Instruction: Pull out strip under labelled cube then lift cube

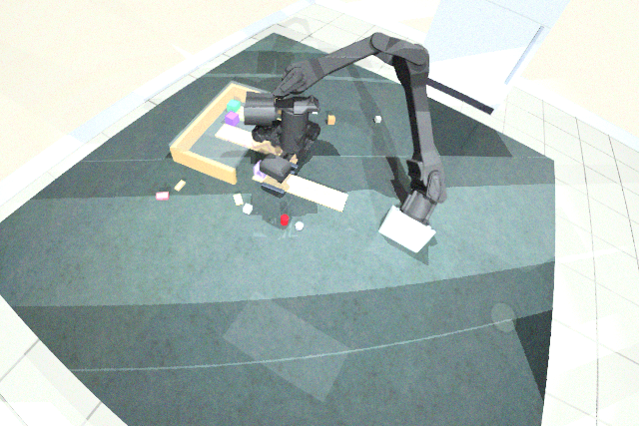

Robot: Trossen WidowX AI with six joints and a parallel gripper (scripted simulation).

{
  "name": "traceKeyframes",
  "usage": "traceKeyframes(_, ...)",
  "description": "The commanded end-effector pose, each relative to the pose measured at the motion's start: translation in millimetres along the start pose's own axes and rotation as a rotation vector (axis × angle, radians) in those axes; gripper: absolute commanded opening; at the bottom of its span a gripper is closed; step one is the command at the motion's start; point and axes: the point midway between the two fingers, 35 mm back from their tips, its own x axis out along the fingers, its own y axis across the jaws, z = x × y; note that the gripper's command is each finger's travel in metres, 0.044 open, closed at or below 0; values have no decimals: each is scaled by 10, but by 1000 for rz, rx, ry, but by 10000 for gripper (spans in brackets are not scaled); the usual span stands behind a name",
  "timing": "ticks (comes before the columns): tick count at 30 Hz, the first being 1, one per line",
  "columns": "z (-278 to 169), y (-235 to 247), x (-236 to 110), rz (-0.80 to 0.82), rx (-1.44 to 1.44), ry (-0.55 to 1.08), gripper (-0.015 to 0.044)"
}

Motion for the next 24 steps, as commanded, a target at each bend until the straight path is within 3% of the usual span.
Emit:
traceKeyframes(1,152,17,-12,-4,-8,0,440)
traceKeyframes(19,771,77,-71,-4,-5,-2,440)
traceKeyframes(24,775,78,-17,-4,-5,-2,309)
